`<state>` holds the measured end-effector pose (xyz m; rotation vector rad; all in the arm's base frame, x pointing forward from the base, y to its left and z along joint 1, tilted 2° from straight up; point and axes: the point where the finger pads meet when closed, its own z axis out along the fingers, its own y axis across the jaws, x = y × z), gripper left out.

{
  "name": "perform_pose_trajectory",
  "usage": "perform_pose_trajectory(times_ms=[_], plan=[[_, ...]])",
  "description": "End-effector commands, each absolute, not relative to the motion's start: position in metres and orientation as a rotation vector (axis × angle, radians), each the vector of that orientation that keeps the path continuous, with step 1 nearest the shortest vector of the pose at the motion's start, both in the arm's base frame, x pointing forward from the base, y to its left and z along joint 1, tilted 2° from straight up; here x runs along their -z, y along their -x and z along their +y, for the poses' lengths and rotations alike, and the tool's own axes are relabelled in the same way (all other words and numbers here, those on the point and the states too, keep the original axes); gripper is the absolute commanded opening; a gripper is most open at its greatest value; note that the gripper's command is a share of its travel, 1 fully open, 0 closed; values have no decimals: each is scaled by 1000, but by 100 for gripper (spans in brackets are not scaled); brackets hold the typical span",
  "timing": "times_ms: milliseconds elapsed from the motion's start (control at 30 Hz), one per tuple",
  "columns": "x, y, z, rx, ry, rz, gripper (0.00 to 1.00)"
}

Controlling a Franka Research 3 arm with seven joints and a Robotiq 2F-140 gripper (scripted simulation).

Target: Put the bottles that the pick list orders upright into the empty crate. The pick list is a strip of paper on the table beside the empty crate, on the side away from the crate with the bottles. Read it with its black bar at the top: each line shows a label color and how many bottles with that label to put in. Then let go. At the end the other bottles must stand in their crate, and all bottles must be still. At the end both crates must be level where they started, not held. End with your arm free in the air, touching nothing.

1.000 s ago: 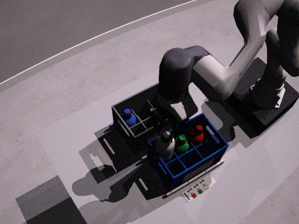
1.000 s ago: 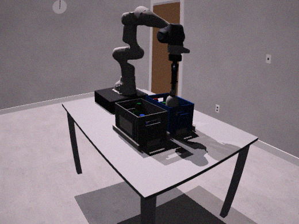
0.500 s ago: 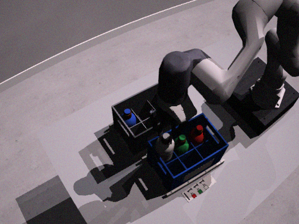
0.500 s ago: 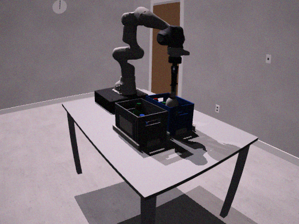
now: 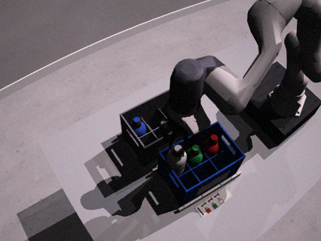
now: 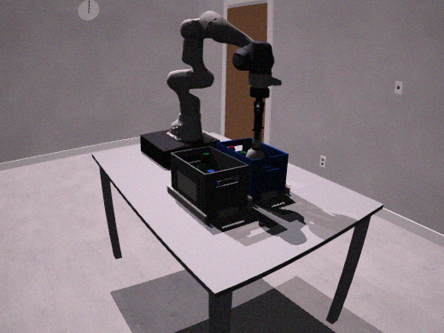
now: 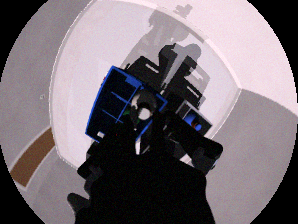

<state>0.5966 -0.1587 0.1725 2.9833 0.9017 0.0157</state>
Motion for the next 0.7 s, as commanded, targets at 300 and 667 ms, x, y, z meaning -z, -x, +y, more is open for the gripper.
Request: perform_pose_trajectory(times_ms=[300,667], plan=[[-164,-601,-163,-35,-2975,888,0],[-155,-601,-163,-35,-2975,888,0]])
